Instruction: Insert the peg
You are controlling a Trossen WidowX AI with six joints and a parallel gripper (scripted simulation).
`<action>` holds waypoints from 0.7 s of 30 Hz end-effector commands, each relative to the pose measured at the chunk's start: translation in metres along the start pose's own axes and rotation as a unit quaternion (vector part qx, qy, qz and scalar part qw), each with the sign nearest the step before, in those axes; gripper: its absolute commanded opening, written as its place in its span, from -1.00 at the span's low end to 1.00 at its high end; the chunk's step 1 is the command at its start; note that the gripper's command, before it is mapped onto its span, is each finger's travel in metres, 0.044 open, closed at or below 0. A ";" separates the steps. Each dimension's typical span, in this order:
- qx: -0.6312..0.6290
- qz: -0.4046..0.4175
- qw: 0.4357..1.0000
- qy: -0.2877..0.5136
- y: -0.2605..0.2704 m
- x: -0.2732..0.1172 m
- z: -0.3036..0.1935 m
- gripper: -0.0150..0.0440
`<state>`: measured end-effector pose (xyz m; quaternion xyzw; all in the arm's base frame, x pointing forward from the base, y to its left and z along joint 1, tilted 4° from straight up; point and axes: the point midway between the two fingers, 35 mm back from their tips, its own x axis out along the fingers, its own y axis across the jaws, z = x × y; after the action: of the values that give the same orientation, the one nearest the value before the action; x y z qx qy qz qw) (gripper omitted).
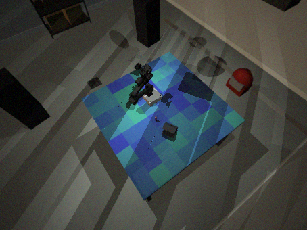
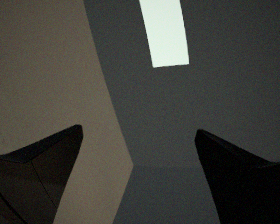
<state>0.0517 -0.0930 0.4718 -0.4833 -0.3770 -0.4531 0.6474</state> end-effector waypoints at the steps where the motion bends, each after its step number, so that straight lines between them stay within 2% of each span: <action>1: -0.003 0.000 1.000 -0.001 0.000 0.000 0.001 0.95; 2: -0.012 -0.002 1.000 -0.004 -0.001 0.000 0.004 1.00; 11: -0.163 -0.025 0.985 -0.059 -0.011 0.002 0.044 1.00; 21: -0.351 -0.054 0.927 -0.124 -0.011 0.007 0.094 1.00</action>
<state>0.0374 -0.0163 0.5008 -0.6883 -0.3091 -0.5231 0.3962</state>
